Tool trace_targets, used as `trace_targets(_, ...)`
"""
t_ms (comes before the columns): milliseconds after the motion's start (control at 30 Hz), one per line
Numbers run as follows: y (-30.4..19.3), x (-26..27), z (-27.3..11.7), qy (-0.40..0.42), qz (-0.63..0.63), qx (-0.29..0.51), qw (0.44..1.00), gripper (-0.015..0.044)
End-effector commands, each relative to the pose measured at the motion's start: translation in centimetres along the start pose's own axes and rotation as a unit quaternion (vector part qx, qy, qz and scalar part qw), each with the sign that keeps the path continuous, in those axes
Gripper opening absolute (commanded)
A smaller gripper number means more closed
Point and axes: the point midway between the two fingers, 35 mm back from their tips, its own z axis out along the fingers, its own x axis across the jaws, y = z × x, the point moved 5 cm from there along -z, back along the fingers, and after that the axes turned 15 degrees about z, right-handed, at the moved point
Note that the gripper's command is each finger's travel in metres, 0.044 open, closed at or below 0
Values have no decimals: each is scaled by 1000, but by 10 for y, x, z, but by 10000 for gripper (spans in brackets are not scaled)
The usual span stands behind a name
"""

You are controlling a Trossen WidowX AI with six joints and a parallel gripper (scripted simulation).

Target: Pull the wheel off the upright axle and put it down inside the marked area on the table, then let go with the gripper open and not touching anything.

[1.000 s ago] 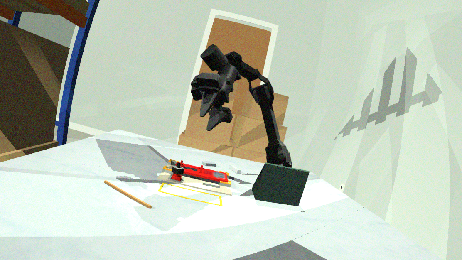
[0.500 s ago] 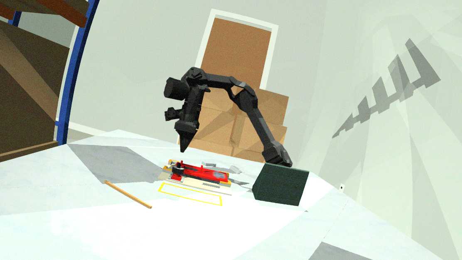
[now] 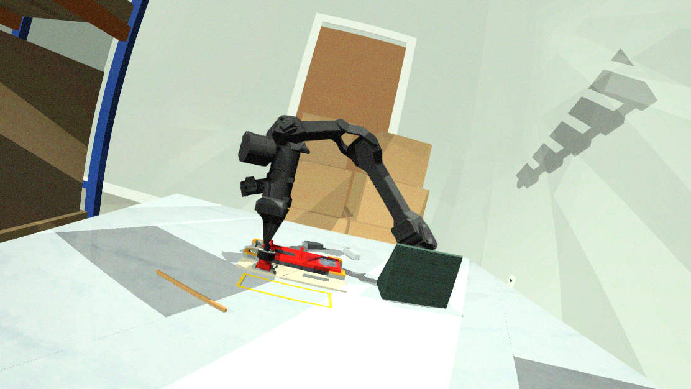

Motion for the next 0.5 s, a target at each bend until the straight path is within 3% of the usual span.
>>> trace_targets(0, 0, -3, 26, -5, -2, 1, 1000, 300)
trace_targets(167, 0, -4, 36, -5, -2, 1, 1000, 300)
trace_targets(267, 0, -5, 33, -5, 2, 7, 1000, 221)
trace_targets(467, 0, -5, 33, -5, 2, 7, 1000, 181)
